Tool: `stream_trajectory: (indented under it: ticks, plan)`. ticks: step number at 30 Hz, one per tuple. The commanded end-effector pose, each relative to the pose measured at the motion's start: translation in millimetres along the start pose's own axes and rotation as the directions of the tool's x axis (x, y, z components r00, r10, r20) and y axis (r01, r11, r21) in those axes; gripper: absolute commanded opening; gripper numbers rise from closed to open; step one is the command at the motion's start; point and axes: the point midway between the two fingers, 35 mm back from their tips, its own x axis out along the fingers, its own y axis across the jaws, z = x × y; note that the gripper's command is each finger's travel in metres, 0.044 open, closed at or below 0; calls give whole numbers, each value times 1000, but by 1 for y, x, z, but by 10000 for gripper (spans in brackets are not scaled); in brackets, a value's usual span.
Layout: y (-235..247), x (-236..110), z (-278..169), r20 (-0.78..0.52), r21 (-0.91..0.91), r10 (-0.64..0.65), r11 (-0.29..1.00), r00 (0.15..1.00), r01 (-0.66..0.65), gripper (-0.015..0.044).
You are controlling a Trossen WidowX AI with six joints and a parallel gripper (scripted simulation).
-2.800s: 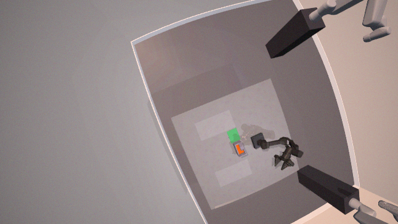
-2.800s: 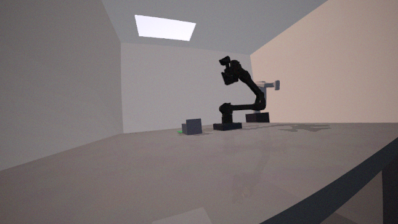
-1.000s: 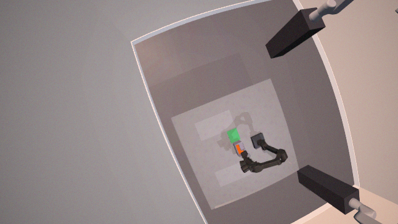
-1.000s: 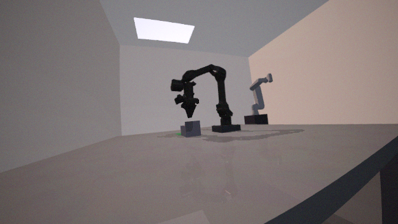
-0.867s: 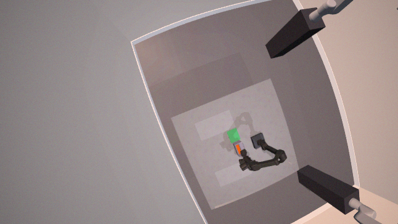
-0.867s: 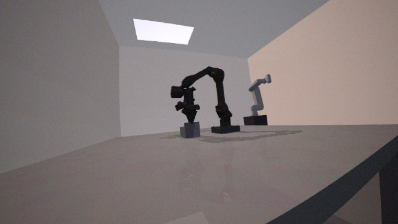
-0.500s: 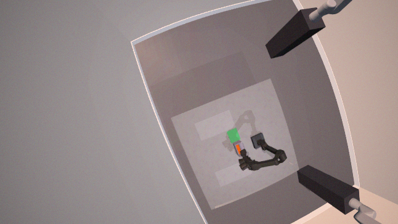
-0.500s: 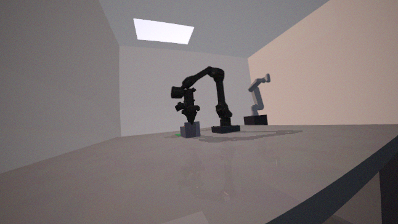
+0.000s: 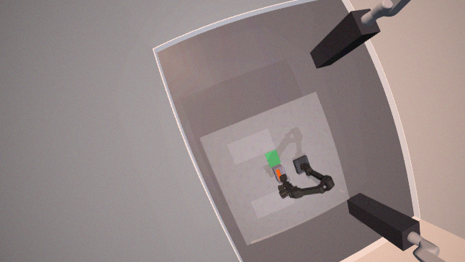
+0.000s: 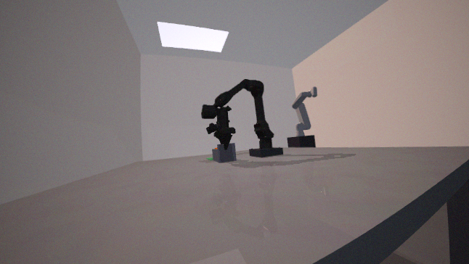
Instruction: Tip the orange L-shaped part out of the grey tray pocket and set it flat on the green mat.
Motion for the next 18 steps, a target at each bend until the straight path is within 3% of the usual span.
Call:
stream_trajectory:
  ticks: [1,18]
  plan:
    - [-1,13,-4,-23,5,-5,1000,1000,6,180]
    - [-1,25,-5,-23,5,-5,1000,1000,6,180]
